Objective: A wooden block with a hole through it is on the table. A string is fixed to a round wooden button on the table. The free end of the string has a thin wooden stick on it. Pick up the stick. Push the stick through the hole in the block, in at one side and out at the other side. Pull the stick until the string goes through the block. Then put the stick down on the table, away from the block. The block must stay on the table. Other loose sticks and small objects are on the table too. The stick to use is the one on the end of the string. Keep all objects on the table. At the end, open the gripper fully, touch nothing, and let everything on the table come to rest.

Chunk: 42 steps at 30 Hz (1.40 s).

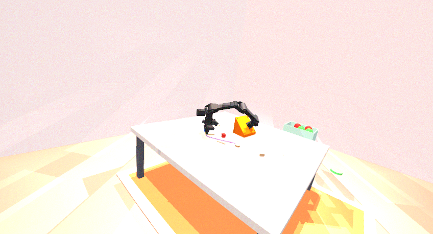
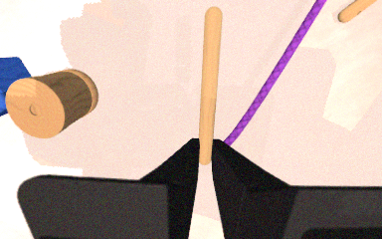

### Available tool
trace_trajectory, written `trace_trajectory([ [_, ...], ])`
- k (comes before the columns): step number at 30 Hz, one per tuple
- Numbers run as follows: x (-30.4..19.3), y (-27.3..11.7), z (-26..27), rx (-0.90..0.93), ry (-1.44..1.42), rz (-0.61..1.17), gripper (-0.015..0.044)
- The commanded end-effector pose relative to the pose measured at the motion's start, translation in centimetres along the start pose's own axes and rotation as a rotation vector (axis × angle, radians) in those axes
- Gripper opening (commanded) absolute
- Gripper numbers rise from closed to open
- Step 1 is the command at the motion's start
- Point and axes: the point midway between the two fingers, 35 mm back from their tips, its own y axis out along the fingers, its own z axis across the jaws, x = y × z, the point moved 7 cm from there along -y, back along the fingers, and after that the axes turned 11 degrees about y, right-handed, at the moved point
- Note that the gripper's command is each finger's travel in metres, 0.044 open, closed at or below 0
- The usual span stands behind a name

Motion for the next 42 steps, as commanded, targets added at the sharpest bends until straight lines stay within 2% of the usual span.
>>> trace_trajectory([
  [1, 0.2, 0.5, 0.5, 0.005, 0.008, -0.001, 0.0],
  [42, 3.2, 1.3, 1.6, 0.005, 0.009, -0.001, 0.0],
])
